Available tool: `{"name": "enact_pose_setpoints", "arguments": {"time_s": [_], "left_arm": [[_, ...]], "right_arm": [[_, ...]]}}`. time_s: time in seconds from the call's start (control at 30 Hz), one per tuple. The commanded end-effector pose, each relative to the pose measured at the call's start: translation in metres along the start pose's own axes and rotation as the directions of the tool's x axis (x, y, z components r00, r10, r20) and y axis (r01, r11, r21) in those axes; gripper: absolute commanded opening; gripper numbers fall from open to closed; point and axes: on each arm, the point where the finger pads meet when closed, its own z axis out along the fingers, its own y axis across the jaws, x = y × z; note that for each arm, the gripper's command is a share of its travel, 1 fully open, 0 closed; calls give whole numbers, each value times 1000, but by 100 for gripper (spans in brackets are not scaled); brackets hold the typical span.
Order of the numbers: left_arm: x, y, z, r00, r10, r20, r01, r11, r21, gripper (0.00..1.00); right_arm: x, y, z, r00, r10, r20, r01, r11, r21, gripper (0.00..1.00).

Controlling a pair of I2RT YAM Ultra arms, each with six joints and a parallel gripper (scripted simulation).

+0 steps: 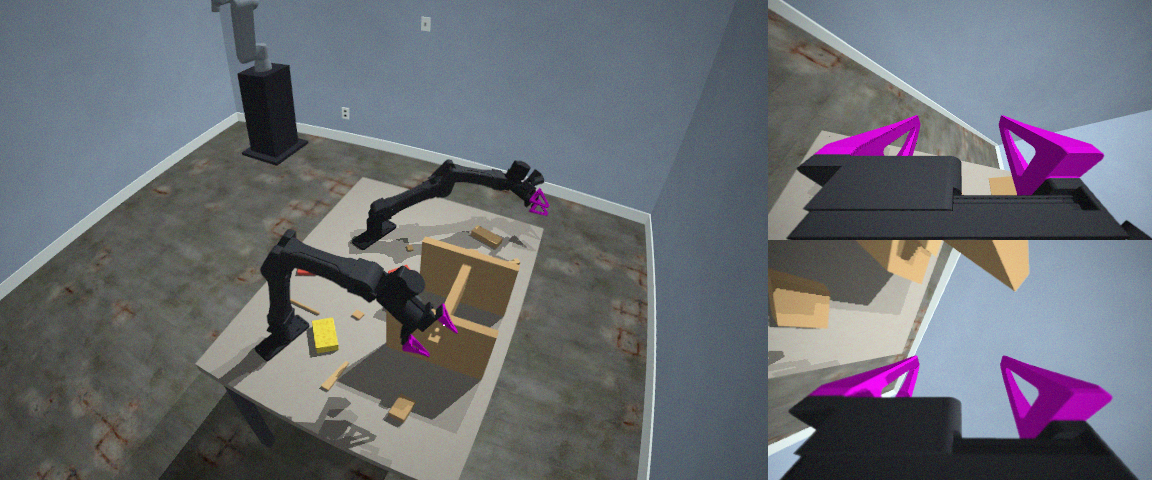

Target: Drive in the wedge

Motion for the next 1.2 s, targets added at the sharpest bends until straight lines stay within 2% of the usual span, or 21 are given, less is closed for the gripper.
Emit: {"name": "enact_pose_setpoints", "arguments": {"time_s": [0.0,0.53,0.57,0.6,0.77,0.83,1.03,1.17], "left_arm": [[-6,-9,-2,1000,18,10,-18,1000,8,100],[-6,-9,-2,1000,18,10,-18,1000,8,100],[-15,-52,4,995,101,27,-102,994,50,100],[-7,-40,7,997,80,15,-81,996,33,100],[-7,-67,14,990,139,30,-139,990,15,100],[-1,-65,16,991,129,20,-128,992,-16,100],[5,-111,24,977,211,36,-210,978,-12,100],[5,-121,23,974,222,39,-221,975,-17,100]], "right_arm": [[3,-5,-4,1000,2,-8,-2,1000,14,100],[3,-5,-4,1000,2,-8,-2,1000,14,100],[16,-8,-14,999,34,-36,-33,999,39,100],[10,-1,-10,999,48,-22,-48,999,25,100],[18,-6,-19,983,180,-30,-178,982,63,100],[20,-4,-21,972,233,-31,-230,971,72,100],[33,-5,-34,929,368,-40,-361,925,118,100],[35,-3,-36,913,405,-40,-398,909,123,100]]}}
